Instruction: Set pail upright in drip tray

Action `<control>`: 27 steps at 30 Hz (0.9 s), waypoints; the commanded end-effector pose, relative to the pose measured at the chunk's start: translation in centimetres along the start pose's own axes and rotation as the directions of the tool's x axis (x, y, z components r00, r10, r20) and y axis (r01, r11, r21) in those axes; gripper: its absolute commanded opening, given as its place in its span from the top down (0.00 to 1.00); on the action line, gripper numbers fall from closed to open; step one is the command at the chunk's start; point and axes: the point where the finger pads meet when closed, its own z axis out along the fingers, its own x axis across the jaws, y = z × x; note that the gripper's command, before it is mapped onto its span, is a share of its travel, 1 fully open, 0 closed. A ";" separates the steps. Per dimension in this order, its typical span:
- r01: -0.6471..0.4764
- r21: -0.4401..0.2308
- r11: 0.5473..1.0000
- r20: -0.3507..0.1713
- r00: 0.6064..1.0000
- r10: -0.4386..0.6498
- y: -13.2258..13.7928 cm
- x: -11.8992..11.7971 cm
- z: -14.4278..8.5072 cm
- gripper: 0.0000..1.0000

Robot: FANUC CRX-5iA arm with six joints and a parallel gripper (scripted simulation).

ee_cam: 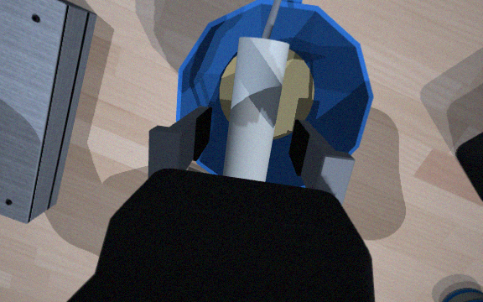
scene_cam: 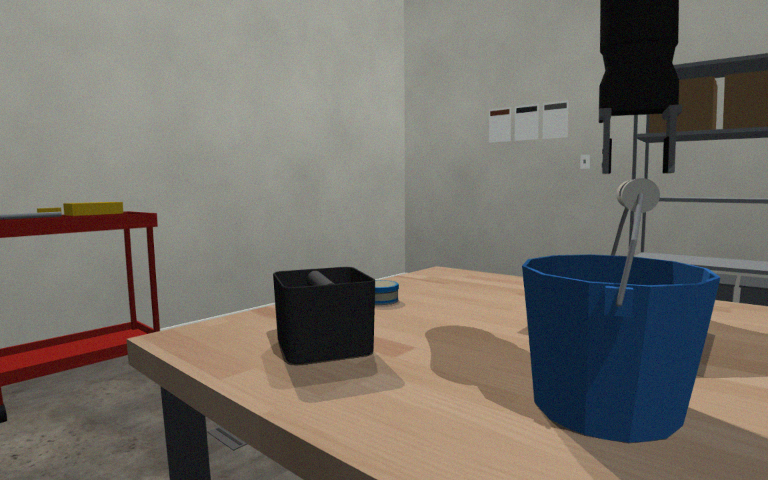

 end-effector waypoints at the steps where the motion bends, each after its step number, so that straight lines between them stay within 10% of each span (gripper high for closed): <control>1: 0.000 0.000 1.000 -0.002 1.000 0.000 0.0 0.1 0.7 0.00; 27: 0.000 0.000 1.000 -0.002 1.000 0.000 0.0 0.1 3.8 0.00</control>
